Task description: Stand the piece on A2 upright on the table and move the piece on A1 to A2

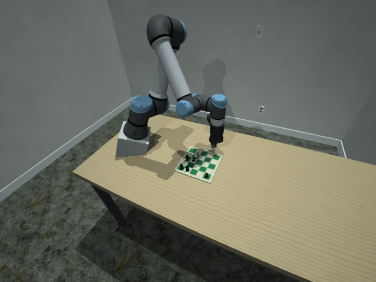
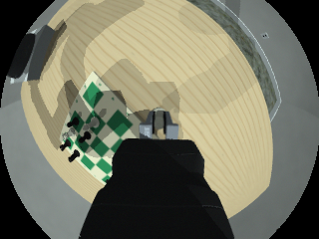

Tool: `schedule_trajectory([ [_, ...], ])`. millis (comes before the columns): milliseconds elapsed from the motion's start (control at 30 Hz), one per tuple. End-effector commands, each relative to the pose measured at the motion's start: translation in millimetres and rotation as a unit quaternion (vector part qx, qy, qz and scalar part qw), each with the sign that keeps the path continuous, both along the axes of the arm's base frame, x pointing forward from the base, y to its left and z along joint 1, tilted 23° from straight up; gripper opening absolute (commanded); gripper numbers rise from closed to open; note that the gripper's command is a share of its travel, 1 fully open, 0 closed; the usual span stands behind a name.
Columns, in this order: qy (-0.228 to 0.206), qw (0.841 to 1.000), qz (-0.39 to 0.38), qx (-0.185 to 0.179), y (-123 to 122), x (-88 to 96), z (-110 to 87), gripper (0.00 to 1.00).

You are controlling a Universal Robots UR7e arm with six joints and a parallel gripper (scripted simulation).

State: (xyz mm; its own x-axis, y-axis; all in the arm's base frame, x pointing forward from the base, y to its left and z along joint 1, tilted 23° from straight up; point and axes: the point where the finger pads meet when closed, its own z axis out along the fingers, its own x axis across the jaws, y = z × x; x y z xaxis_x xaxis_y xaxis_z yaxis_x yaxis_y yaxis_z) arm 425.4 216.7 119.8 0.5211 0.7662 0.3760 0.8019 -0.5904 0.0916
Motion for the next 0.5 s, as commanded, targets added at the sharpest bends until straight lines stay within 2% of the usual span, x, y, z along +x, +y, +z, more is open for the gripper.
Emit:
schedule_trajectory([
  [0,-0.001,1.0,0.0,0.0,0.0,0.3,0.5,0.0],
  [467,-0.001,1.0,0.0,0.0,0.7,1.0,-1.9,0.0],
])
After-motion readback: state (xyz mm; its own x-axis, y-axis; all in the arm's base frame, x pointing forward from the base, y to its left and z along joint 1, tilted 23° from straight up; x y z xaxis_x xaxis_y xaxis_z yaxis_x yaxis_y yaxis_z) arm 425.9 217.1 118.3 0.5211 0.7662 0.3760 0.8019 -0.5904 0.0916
